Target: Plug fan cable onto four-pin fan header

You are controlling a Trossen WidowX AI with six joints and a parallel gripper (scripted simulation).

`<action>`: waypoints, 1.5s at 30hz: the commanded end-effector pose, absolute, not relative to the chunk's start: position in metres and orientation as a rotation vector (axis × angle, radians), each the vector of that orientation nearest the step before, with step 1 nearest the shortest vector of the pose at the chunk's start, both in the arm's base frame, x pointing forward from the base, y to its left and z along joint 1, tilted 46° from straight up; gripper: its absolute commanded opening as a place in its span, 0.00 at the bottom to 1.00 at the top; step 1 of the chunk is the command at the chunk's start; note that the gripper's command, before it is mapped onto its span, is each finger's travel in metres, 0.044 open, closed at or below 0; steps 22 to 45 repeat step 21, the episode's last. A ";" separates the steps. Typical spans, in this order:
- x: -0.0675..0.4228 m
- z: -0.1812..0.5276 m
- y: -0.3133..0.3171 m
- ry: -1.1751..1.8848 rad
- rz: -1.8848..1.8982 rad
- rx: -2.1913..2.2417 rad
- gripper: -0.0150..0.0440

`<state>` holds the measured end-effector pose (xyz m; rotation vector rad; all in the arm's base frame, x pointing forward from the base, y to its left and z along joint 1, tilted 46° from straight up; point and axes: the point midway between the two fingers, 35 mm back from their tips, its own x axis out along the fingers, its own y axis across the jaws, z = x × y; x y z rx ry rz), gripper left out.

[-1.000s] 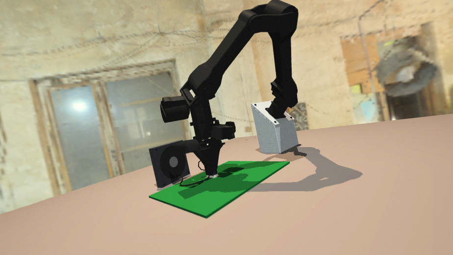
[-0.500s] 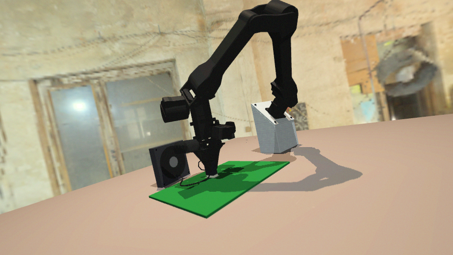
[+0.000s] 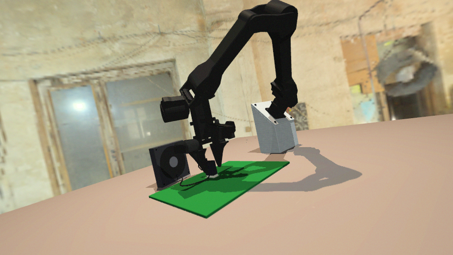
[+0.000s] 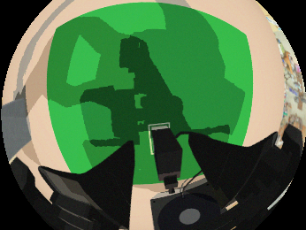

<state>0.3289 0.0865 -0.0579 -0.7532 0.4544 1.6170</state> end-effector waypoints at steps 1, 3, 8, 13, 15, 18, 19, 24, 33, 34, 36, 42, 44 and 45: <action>0.333 -0.041 0.068 0.453 1.617 -0.760 0.69; 0.333 -0.023 0.050 0.450 1.622 -0.760 0.69; 0.333 -0.019 0.050 0.450 1.622 -0.760 0.69; 0.326 0.035 0.101 0.453 1.621 -0.763 0.69; 0.317 0.058 0.122 0.449 1.623 -0.758 0.69; 0.314 0.065 0.130 0.447 1.624 -0.756 0.69; 0.314 0.065 0.130 0.447 1.624 -0.756 0.69; 0.314 0.065 0.130 0.447 1.624 -0.756 0.69; 0.314 0.065 0.130 0.447 1.624 -0.756 0.69; 0.314 0.065 0.130 0.447 1.624 -0.756 0.69; 0.314 0.065 0.130 0.447 1.624 -0.756 0.69; 0.314 0.065 0.130 0.447 1.624 -0.756 0.69; 0.314 0.065 0.130 0.447 1.624 -0.756 0.69; 0.314 0.065 0.130 0.447 1.624 -0.756 0.69</action>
